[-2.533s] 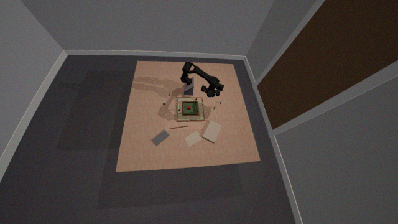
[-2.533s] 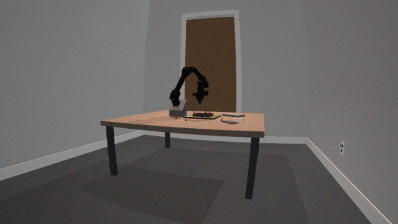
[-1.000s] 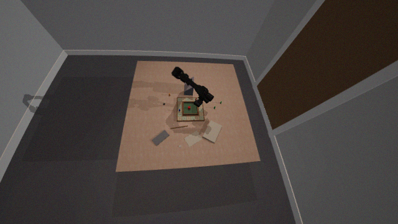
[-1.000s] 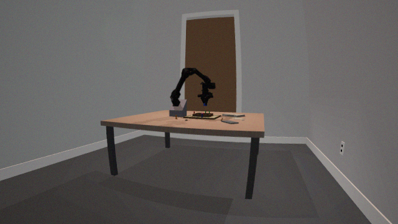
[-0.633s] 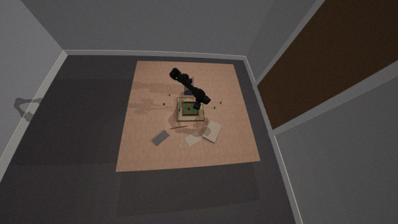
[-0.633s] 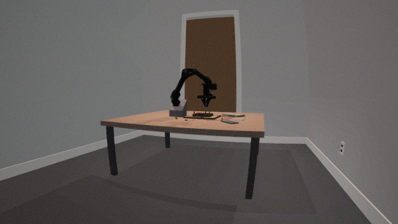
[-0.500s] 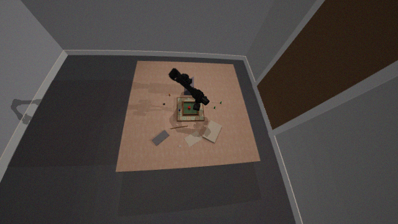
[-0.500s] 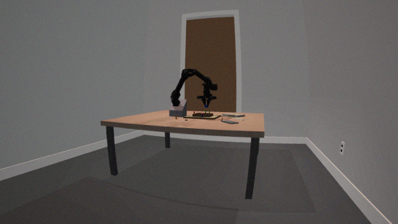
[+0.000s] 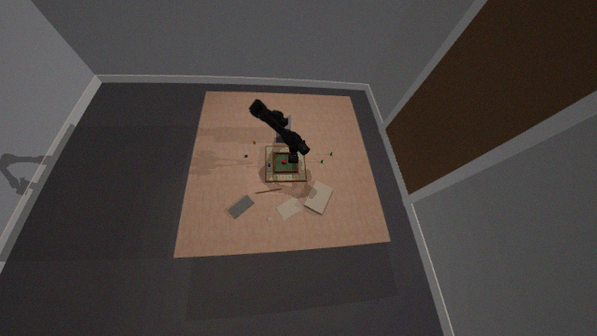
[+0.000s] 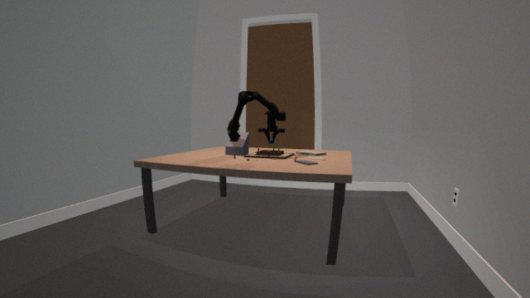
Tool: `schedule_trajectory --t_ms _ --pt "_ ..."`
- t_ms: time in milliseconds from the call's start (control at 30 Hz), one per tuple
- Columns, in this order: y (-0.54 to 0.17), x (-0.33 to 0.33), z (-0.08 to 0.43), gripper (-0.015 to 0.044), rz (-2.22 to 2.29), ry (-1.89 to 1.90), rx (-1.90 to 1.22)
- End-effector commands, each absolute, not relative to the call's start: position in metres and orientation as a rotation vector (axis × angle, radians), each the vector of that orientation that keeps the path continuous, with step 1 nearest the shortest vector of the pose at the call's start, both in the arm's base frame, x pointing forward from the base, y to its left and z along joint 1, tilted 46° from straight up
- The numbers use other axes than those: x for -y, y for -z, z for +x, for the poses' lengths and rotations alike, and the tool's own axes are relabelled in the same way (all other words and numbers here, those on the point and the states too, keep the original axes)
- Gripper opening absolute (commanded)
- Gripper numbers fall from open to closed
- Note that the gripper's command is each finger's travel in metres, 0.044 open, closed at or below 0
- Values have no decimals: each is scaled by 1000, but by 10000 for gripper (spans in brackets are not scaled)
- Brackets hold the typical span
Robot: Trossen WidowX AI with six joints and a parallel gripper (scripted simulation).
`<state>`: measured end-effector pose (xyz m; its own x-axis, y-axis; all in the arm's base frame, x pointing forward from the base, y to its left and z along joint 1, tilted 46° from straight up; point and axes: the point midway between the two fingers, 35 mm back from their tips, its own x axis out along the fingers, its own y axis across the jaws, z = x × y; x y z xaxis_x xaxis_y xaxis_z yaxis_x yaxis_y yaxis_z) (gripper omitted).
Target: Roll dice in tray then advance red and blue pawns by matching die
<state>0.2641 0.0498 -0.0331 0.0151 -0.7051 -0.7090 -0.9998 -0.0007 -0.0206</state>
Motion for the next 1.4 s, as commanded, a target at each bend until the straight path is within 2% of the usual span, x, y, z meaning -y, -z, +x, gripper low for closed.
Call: schedule_trajectory --t_ms 0,233,500,1133,1367 --pt "31 -45 246 0 -1797 -759 -1742" --pt "30 -41 236 0 -1807 -786 -1741" --pt "37 -36 230 0 -1579 -990 -1684" --pt "42 -34 229 0 -1193 -1297 -1189" --pt "35 -35 242 0 -1187 -1300 -1166"
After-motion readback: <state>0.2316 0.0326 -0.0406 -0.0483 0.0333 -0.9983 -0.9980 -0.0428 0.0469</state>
